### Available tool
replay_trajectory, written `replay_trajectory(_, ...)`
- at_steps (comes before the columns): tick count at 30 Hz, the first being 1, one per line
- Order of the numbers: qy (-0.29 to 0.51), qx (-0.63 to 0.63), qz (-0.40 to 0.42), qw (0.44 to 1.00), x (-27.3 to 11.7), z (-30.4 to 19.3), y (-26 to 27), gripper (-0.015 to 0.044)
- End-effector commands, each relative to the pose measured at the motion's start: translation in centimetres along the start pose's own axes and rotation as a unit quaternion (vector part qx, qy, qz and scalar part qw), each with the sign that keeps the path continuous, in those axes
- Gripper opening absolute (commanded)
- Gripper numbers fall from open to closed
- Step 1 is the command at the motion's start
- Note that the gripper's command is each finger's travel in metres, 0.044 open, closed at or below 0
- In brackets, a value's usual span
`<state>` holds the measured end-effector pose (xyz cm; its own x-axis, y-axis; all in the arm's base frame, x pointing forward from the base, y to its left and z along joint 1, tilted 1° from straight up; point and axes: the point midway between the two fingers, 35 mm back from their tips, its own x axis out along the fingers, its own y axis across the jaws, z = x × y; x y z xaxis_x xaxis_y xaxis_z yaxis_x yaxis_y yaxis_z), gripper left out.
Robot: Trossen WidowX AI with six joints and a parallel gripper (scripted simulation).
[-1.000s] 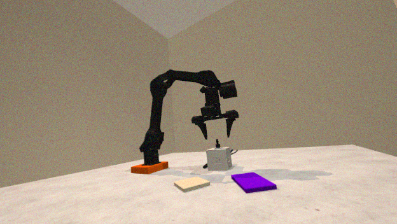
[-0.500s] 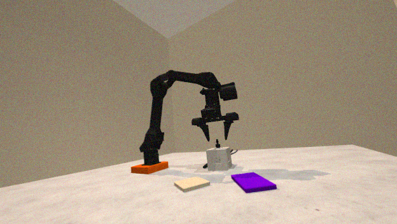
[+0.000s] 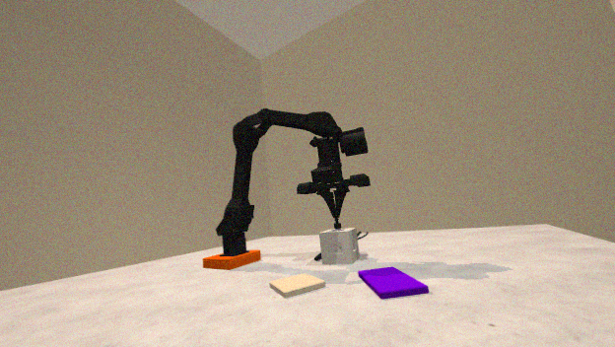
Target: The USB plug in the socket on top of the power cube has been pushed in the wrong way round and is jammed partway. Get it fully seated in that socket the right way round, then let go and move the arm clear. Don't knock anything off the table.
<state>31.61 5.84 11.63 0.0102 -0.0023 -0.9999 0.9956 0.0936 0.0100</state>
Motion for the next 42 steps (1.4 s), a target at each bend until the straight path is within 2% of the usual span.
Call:
replay_trajectory(1, 0.000, 0.000, 0.000, 1.000, 0.0, 0.0, 0.0, 0.0000)
replay_trajectory(42, 0.000, 0.000, 0.000, 1.000, -1.8, 0.0, 0.0, 0.0000)
